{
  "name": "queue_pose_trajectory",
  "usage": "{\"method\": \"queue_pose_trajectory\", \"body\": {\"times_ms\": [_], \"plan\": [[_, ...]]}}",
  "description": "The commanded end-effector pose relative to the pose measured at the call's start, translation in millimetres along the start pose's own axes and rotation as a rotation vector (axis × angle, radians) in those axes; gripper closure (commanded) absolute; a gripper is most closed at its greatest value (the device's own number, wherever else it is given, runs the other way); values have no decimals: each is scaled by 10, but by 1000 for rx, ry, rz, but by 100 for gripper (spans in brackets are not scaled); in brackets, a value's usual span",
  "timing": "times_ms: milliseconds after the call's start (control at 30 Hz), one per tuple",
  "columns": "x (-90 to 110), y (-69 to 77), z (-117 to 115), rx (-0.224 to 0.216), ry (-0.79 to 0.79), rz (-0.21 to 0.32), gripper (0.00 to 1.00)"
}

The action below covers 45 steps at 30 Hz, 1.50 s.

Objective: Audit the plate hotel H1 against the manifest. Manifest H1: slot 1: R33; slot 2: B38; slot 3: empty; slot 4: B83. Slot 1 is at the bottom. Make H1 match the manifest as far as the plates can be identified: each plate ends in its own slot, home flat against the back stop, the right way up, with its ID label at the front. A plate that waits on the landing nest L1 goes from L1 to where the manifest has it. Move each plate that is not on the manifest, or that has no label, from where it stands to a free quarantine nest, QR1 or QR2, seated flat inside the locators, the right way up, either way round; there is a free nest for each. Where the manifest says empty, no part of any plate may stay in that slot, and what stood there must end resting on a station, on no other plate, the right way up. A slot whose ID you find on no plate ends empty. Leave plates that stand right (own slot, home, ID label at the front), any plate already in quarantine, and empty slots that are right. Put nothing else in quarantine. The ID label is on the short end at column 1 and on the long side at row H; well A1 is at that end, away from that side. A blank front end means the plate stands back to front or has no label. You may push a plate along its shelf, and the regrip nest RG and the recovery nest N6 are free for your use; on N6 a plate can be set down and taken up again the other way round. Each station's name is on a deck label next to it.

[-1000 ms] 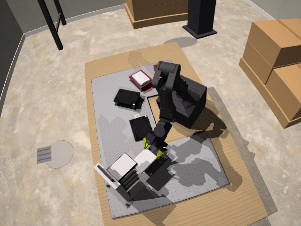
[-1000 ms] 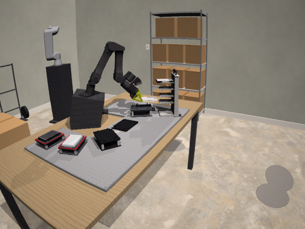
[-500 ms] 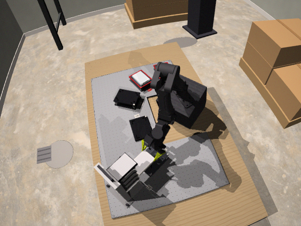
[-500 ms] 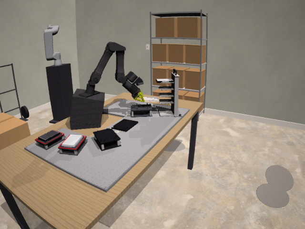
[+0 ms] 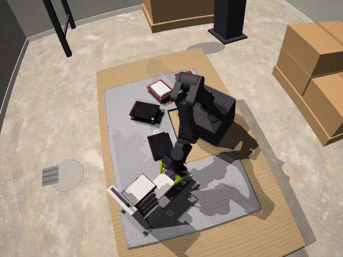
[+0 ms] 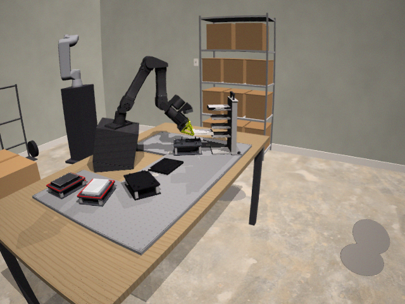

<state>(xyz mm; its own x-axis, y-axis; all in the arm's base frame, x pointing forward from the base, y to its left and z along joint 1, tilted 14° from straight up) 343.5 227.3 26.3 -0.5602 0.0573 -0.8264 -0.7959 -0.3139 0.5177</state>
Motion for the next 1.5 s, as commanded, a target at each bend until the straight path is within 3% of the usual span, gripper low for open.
{"method": "queue_pose_trajectory", "body": {"times_ms": [0,800,833,1467], "plan": [[-71,-72,2,3,-1,-5,14],[-80,-31,27,-5,-3,-13,14],[-88,-93,2,5,-2,-6,14],[-142,-189,22,3,-1,-5,14]]}}
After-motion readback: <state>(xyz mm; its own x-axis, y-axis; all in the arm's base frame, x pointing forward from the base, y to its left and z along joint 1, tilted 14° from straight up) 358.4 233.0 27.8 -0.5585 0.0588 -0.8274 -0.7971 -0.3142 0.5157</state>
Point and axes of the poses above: the point where the finger pads meet when closed, its own y axis back along the fingers, its own z axis across the jaws, x = y × z, the point moved 2 cm from there along y, back along the fingers, and after that the axes turned 13 degrees about -y, right-handed, at the moved point
